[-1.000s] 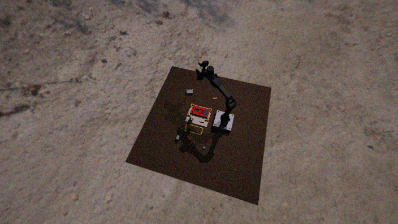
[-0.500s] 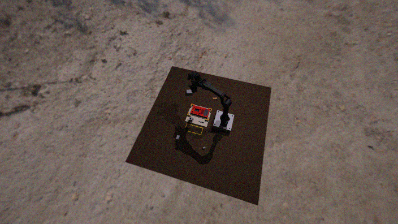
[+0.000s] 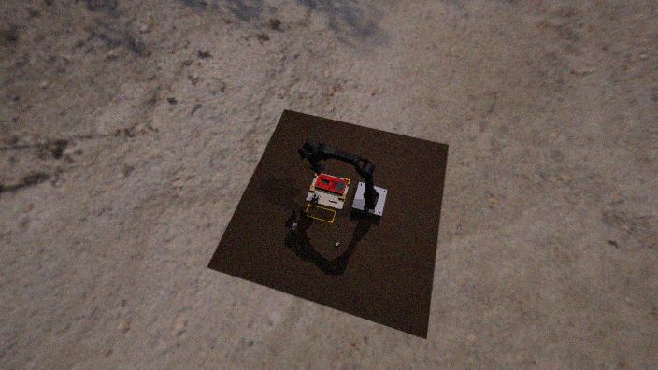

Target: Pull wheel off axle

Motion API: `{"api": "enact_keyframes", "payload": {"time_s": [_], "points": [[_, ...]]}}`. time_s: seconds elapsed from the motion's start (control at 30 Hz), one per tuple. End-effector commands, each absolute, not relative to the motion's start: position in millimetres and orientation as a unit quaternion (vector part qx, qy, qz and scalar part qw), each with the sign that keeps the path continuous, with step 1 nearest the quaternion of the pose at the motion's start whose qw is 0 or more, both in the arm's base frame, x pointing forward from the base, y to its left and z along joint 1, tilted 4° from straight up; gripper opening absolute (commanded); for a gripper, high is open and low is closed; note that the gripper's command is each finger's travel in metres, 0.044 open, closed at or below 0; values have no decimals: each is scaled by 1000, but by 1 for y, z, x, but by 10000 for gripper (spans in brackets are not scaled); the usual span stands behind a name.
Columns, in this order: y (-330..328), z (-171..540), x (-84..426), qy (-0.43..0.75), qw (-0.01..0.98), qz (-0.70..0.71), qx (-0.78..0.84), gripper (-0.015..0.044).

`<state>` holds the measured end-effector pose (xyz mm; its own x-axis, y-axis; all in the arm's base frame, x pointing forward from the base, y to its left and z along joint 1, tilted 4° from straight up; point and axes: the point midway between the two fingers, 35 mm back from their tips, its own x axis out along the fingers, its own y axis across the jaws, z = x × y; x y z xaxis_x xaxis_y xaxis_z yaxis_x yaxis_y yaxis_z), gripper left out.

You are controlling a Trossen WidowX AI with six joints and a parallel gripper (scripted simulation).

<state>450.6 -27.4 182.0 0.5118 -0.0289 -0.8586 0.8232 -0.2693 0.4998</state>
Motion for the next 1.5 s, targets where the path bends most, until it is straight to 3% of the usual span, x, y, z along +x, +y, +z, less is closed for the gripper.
{"api": "enact_keyframes", "payload": {"time_s": [0.0,0.37,0.93,1.47], "points": [[4,143,434,364,531,-433,631,300],[72,77,370,527,523,-484,463,300],[81,73,363,530,522,-485,460,300],[80,1,362,530,522,-485,460,300]]}}
